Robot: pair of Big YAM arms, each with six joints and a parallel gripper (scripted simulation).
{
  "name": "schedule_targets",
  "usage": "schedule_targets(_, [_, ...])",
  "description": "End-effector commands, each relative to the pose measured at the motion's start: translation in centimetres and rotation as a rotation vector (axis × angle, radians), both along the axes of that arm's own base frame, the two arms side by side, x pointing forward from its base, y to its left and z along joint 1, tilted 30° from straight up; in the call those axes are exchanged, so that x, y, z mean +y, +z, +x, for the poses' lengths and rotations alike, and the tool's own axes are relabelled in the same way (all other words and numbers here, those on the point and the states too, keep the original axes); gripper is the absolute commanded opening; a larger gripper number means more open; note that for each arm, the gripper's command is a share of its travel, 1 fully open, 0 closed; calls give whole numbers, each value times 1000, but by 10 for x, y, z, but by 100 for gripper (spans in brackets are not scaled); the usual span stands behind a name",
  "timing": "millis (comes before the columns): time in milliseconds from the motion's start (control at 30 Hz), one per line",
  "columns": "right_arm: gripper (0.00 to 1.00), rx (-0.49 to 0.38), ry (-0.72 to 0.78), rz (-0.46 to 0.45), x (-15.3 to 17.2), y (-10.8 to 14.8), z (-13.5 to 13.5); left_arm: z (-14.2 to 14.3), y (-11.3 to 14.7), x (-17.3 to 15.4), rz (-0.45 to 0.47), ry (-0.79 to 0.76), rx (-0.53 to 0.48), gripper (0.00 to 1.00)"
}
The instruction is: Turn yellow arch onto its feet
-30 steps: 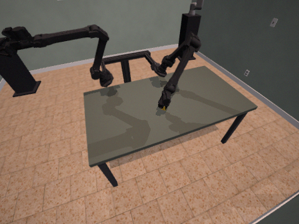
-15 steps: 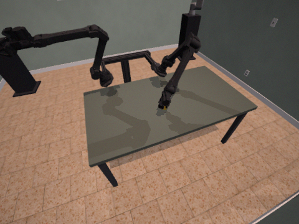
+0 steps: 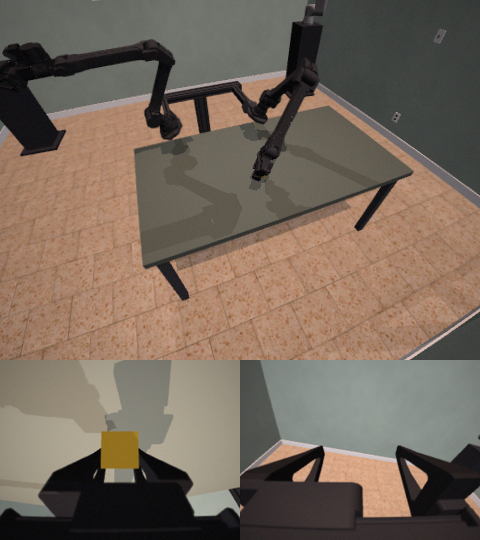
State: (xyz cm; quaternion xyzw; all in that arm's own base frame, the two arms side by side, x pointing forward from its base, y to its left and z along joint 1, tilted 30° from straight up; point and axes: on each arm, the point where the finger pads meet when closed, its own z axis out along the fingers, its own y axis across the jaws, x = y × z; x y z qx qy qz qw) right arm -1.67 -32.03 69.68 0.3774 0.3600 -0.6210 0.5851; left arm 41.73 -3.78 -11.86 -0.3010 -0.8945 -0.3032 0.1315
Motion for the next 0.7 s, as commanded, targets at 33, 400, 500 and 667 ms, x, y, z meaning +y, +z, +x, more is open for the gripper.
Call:
schedule_targets(33, [100,-5,-6,-11,8,5,-3,13,12,-8,-3,17,-38,31])
schedule_targets(400, [100,-5,-6,-11,8,5,-3,6,0,-11,85,67,73,31])
schedule_targets(500, [100,-5,-6,-11,8,5,-3,6,0,-12,138,104,126,31])
schedule_targets(667, [100,-5,-6,-11,8,5,-3,6,1,-6,169,139,156,31])
